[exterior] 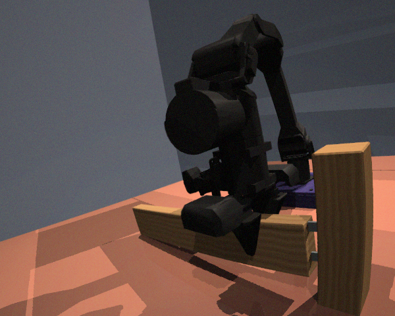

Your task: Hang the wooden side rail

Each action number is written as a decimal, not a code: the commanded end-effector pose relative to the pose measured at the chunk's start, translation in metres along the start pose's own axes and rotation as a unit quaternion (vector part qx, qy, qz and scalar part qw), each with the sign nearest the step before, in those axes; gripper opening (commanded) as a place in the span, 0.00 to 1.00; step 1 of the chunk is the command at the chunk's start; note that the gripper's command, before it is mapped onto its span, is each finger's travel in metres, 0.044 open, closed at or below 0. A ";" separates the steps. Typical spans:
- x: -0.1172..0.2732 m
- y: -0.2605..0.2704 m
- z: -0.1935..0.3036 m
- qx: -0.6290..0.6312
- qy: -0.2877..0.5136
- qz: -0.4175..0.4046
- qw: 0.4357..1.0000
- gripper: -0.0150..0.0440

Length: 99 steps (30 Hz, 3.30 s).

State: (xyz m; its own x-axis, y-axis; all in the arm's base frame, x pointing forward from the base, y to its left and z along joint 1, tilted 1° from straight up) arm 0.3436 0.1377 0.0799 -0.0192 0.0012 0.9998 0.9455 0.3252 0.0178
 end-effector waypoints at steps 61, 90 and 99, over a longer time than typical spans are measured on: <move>0.004 0.004 0.006 0.000 0.001 -0.004 1.000 0.25; 0.003 0.005 0.009 0.000 0.001 -0.004 1.000 0.25; 0.004 0.004 0.010 0.000 0.001 -0.004 1.000 0.25</move>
State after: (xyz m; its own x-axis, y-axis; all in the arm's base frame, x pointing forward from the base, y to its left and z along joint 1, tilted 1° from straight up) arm 0.3420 0.1471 0.0796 -0.0149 0.0029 0.9999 0.9447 0.3277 0.0131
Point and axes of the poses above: the point midway between the two fingers, 35 mm back from their tips, its own x axis back along the fingers, its own y axis across the jaws, z = x × y, the point moved 3 cm from there along x, back along the fingers, and after that the axes turned 12 degrees about x, right-handed, at the moved point
